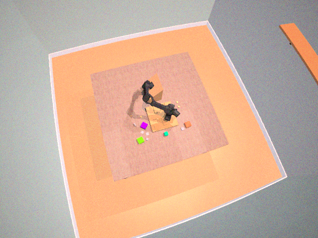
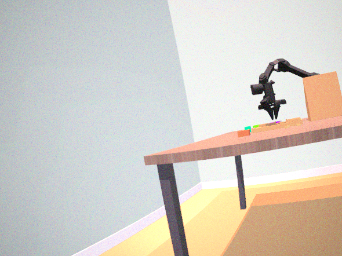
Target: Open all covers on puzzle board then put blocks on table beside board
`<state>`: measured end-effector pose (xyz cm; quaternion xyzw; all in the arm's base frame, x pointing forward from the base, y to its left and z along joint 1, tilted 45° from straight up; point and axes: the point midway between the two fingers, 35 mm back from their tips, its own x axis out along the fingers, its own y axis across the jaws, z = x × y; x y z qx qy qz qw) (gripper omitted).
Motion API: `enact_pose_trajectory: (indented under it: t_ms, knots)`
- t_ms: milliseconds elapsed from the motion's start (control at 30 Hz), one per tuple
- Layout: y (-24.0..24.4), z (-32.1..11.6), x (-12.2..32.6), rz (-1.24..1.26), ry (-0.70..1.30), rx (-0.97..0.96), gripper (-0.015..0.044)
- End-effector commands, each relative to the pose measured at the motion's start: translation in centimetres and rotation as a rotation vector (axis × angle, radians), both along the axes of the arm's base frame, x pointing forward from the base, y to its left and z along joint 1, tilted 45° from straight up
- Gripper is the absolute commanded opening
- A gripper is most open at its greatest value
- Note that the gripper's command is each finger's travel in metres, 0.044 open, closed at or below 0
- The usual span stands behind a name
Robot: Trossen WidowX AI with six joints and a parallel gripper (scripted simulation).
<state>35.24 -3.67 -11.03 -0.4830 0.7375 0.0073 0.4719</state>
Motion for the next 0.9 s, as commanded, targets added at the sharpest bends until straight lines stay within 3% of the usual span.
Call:
enact_pose_trajectory:
  t_ms: [0,867]
  knots:
    - [1.9,1.9,0.5,0.0,-0.015,0.007,0.0144]
    - [-0.4,-0.1,0.3,0.0,-0.015,0.005,0.0144]
